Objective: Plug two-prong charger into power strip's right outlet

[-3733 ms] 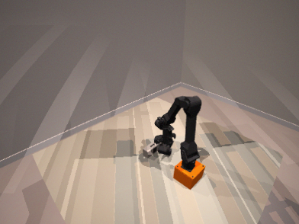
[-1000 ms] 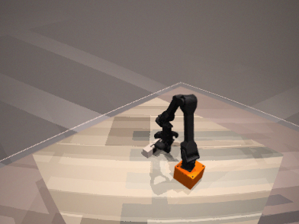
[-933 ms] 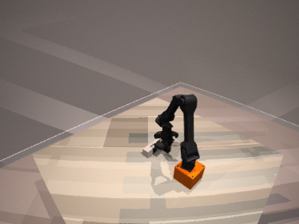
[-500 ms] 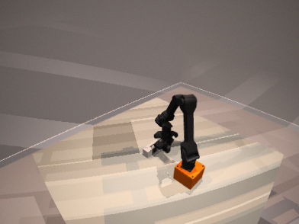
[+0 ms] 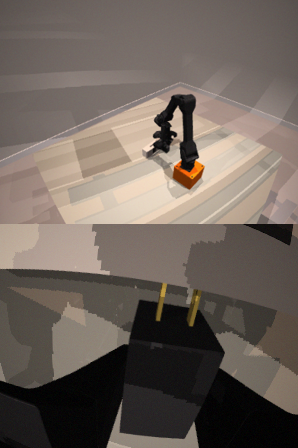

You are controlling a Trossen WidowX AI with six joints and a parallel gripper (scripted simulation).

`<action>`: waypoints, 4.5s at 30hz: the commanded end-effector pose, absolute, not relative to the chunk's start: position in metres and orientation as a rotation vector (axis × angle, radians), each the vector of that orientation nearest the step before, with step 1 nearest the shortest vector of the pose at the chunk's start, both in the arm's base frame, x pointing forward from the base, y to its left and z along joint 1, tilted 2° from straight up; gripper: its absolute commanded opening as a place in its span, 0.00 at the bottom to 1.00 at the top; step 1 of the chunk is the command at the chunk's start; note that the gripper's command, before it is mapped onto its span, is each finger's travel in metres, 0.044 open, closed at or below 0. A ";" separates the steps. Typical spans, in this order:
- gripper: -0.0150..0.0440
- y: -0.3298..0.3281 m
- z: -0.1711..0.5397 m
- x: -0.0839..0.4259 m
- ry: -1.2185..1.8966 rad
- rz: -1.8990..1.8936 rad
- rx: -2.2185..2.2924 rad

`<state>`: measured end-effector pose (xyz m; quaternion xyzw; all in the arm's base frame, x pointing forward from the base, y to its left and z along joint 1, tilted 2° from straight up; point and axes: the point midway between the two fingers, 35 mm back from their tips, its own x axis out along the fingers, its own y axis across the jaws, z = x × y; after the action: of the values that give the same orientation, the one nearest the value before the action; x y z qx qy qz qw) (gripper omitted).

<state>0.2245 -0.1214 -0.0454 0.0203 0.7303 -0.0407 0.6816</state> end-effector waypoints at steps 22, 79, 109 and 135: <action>0.25 -0.121 -0.046 0.231 1.639 -0.091 0.055; 0.25 -0.123 -0.045 0.248 1.637 -0.091 0.055; 0.25 -0.124 -0.047 0.260 1.636 -0.091 0.055; 0.25 -0.124 -0.046 0.261 1.636 -0.091 0.055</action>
<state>0.2458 -0.1231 -0.0463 0.0266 0.7459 -0.0417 0.6642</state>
